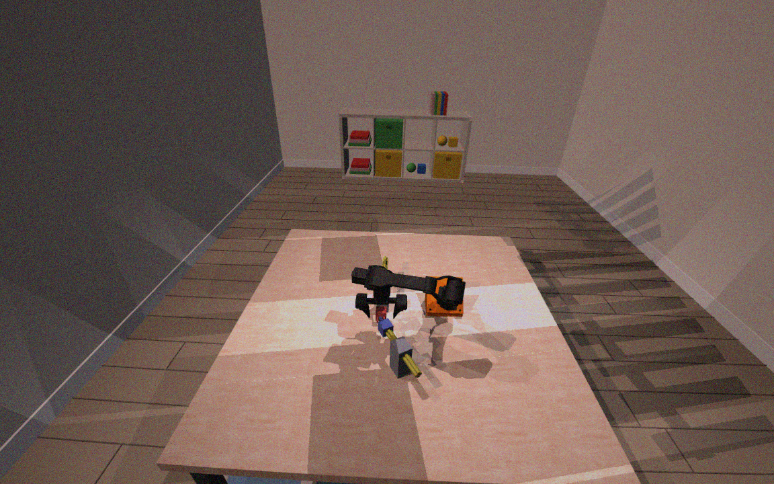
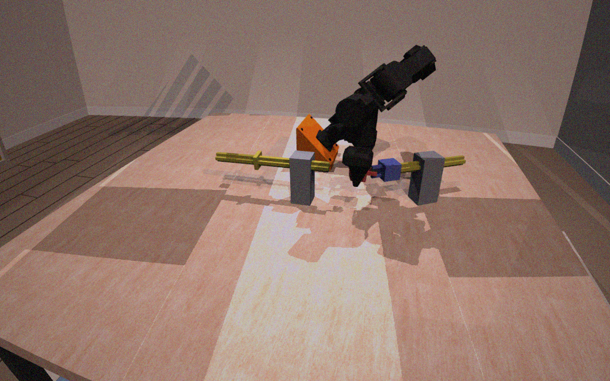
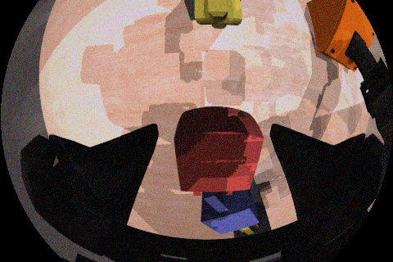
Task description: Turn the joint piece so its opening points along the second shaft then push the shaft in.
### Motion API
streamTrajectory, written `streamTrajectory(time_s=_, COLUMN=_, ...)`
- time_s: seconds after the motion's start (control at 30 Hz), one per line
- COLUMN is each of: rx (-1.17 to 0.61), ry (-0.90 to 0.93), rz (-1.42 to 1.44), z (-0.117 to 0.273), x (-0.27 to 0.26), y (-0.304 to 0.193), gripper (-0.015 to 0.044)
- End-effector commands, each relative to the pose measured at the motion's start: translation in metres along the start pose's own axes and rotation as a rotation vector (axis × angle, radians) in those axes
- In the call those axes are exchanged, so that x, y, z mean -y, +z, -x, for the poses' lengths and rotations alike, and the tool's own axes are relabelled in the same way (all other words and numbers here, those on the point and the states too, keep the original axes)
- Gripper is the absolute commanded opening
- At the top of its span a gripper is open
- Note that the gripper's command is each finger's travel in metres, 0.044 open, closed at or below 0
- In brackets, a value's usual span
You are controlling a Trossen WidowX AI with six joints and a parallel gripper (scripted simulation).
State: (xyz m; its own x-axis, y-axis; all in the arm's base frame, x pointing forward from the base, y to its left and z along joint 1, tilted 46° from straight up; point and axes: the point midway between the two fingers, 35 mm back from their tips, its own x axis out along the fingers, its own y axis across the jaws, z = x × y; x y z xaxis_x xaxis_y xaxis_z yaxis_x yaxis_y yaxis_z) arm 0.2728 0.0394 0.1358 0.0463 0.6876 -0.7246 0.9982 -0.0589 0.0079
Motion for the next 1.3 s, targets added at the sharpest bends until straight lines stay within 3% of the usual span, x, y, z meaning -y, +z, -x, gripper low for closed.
streamTrajectory(time_s=0.0, rx=-0.047, ry=0.011, rz=-0.002, z=0.009, x=-0.001, y=-0.001, gripper=0.0440)
streamTrajectory(time_s=0.2, rx=-0.044, ry=0.021, rz=0.016, z=0.013, x=-0.002, y=-0.001, gripper=0.0440)
streamTrajectory(time_s=0.9, rx=0.183, ry=0.271, rz=0.595, z=0.137, x=0.007, y=0.005, gripper=0.0440)
streamTrajectory(time_s=1.27, rx=0.180, ry=0.277, rz=0.590, z=0.140, x=0.005, y=0.006, gripper=0.0440)
